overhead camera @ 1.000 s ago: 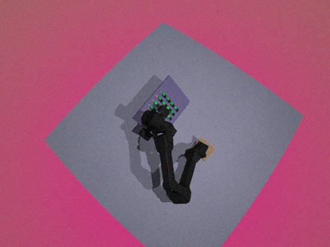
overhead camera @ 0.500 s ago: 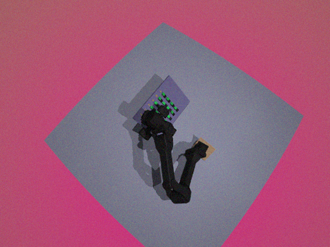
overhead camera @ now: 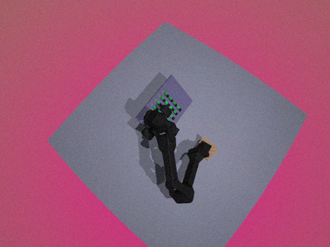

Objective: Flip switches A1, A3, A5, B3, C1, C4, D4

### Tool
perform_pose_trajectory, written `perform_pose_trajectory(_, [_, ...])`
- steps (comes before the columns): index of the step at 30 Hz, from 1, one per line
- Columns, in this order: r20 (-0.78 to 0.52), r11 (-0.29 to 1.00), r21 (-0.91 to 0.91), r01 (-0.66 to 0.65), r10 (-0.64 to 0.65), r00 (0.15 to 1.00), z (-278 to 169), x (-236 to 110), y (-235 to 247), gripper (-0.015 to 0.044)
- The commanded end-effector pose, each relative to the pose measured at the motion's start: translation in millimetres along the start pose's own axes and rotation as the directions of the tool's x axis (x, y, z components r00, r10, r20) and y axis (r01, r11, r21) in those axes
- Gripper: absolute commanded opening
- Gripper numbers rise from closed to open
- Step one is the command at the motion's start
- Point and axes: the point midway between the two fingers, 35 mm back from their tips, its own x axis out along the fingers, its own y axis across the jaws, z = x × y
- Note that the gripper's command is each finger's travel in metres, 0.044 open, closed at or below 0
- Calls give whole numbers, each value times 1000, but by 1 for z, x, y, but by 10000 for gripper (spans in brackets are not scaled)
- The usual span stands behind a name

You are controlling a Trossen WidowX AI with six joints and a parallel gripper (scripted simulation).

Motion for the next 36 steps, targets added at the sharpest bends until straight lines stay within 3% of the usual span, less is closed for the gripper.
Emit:
perform_pose_trajectory(1, [1,1000,3,5,-5,1000,0,1,-1,0])
perform_pose_trajectory(36, [1,1000,2,5,-5,1000,0,5,-1,0])
